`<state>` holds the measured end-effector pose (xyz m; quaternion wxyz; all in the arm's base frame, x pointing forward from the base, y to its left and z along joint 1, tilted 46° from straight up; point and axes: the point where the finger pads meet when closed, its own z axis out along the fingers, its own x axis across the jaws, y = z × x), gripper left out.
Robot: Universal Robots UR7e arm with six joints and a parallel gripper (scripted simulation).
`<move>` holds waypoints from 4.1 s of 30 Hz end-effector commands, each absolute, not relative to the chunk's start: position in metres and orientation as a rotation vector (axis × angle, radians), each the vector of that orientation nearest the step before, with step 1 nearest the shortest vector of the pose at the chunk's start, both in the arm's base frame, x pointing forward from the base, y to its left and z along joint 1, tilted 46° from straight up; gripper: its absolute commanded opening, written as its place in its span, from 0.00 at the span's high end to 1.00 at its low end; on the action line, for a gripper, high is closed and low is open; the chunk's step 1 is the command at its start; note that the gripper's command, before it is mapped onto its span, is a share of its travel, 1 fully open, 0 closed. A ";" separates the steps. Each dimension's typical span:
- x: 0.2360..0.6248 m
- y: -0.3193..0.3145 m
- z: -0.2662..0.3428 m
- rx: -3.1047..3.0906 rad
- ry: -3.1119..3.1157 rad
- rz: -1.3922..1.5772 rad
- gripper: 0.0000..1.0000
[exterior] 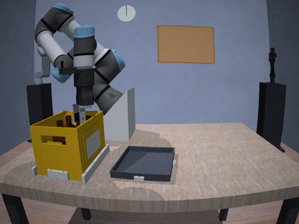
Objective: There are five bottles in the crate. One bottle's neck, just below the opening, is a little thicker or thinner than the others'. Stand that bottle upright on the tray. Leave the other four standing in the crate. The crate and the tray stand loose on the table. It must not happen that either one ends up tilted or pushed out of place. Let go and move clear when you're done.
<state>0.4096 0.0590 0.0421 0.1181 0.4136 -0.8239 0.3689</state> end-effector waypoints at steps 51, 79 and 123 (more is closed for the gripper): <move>0.411 0.050 0.033 1.211 -2.411 1.080 0.00; 0.411 0.050 0.033 1.211 -2.411 1.080 1.00; 0.411 0.050 0.033 1.211 -2.411 1.080 1.00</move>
